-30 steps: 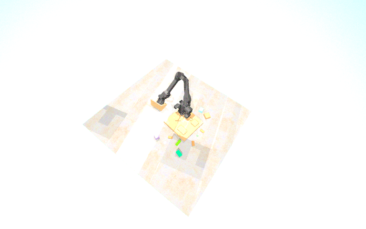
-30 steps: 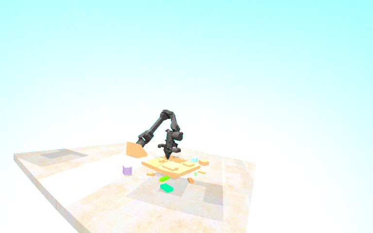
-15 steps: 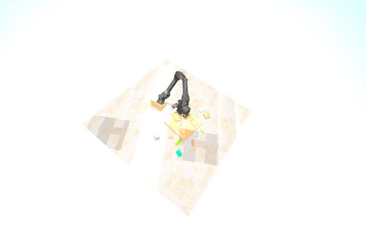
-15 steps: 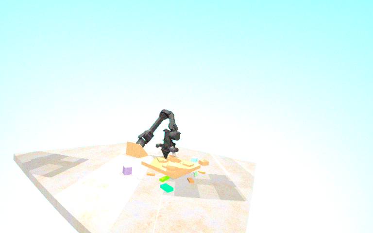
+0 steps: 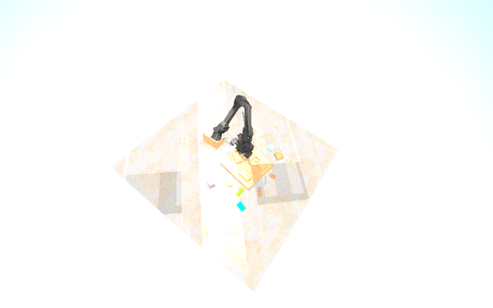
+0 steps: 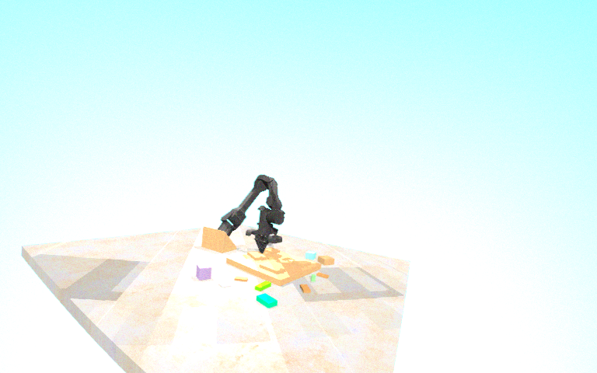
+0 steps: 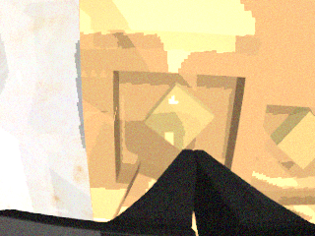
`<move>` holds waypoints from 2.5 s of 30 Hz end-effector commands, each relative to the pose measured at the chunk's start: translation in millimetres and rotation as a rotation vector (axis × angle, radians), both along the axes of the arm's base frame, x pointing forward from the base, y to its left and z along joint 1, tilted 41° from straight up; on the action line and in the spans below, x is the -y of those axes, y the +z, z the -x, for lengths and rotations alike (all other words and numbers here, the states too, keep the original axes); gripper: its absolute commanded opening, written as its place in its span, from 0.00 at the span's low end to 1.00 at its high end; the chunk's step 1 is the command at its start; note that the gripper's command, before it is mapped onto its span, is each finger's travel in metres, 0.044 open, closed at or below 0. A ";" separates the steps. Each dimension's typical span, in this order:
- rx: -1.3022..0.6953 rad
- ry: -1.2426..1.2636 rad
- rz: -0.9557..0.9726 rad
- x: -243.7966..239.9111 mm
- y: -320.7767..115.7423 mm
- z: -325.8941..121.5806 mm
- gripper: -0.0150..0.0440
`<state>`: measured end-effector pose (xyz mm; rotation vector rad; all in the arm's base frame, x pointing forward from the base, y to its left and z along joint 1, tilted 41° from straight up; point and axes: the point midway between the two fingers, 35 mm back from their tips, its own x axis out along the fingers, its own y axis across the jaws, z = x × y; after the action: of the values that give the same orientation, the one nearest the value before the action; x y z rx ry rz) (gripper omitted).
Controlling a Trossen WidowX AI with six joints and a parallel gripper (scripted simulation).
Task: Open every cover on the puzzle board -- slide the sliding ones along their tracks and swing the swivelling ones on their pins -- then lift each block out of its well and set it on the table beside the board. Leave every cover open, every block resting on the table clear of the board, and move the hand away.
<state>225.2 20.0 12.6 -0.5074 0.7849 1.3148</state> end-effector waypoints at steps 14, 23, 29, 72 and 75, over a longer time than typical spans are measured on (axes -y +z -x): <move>-0.004 0.003 0.005 8.0 -9.5 17.6 0.25; -0.005 0.003 0.005 14.0 -15.5 26.3 0.25; -0.005 0.003 0.005 17.6 -13.0 26.8 0.25; -0.179 -0.197 -0.011 65.0 12.9 4.7 0.25; -0.271 -0.305 -0.018 76.5 9.1 -8.2 0.25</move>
<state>220.4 -44.1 26.4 -0.3024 0.9440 1.1897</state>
